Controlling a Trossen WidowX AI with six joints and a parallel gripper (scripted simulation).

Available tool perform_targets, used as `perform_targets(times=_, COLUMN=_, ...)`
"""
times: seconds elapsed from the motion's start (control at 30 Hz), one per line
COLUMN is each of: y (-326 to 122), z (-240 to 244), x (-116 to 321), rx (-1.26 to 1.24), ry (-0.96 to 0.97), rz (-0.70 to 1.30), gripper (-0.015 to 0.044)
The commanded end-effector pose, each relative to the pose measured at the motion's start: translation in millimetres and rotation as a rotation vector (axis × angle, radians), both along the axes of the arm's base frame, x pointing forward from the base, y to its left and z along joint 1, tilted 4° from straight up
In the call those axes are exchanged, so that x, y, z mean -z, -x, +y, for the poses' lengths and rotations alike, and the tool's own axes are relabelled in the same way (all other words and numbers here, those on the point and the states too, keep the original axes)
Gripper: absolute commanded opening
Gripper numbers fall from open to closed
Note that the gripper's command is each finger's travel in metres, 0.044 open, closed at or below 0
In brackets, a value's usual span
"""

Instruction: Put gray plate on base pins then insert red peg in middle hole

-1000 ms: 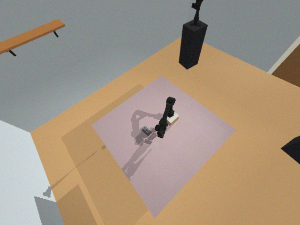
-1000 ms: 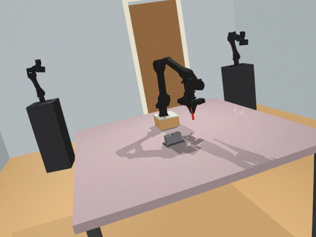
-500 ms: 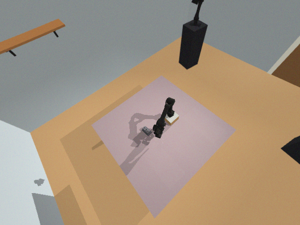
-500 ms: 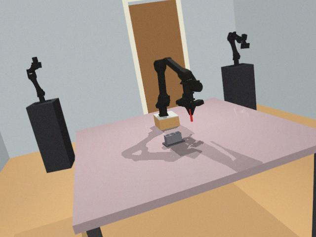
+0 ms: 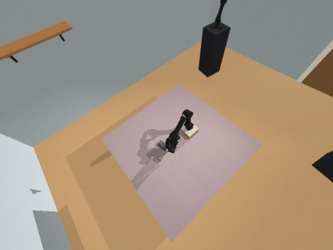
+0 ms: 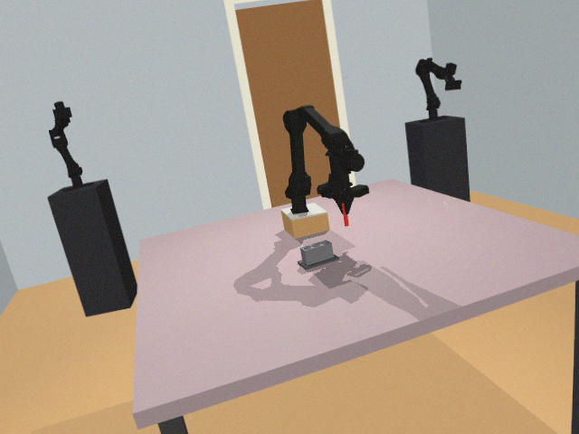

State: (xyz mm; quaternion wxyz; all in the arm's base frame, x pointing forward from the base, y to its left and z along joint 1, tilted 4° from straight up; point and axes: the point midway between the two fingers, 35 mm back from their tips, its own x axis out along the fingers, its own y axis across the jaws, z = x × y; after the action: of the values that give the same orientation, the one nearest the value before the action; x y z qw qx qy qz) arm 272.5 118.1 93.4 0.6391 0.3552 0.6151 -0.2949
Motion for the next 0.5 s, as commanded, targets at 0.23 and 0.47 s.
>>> perform_targets(times=0.23, y=-24.2, z=-22.9, x=-1.6, rx=-0.006, ry=-0.001, rz=-0.002, gripper=0.0)
perform_targets(times=0.47, y=-37.8, z=-40.1, x=-1.5, rx=-0.007, ry=0.002, rz=-0.004, gripper=0.0)
